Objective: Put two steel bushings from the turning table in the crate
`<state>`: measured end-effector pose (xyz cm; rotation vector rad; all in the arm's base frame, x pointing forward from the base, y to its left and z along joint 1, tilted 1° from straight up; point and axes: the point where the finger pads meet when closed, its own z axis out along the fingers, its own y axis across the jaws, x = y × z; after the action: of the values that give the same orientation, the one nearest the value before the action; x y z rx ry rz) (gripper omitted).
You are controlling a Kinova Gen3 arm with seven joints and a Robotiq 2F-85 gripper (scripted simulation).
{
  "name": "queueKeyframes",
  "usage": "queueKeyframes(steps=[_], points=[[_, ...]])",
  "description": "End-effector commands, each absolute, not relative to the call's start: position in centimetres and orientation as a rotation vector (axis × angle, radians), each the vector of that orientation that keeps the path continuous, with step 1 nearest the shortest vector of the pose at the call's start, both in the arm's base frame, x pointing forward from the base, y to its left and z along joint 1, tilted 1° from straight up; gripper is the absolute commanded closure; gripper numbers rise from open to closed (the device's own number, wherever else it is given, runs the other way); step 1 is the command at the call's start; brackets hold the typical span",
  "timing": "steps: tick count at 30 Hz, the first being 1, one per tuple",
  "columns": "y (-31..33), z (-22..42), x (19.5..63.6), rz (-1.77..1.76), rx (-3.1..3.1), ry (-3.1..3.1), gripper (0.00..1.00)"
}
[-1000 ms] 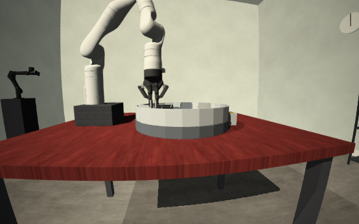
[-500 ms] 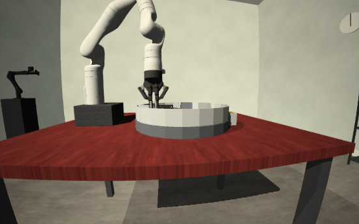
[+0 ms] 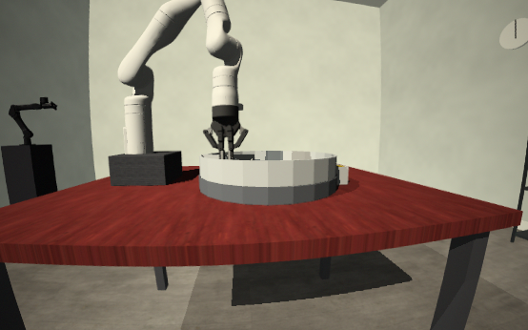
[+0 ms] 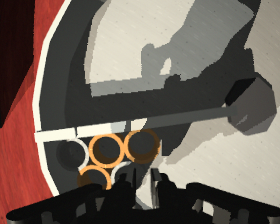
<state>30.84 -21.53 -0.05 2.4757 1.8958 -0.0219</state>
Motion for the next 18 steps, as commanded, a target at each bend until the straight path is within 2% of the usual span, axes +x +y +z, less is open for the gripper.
queueKeyframes(steps=[1, 18], points=[[-21.53, -0.19, 30.80, -0.021, 2.478, 1.893, 0.86], [-21.55, -0.71, 30.81, -0.021, 2.478, 1.894, 0.86]])
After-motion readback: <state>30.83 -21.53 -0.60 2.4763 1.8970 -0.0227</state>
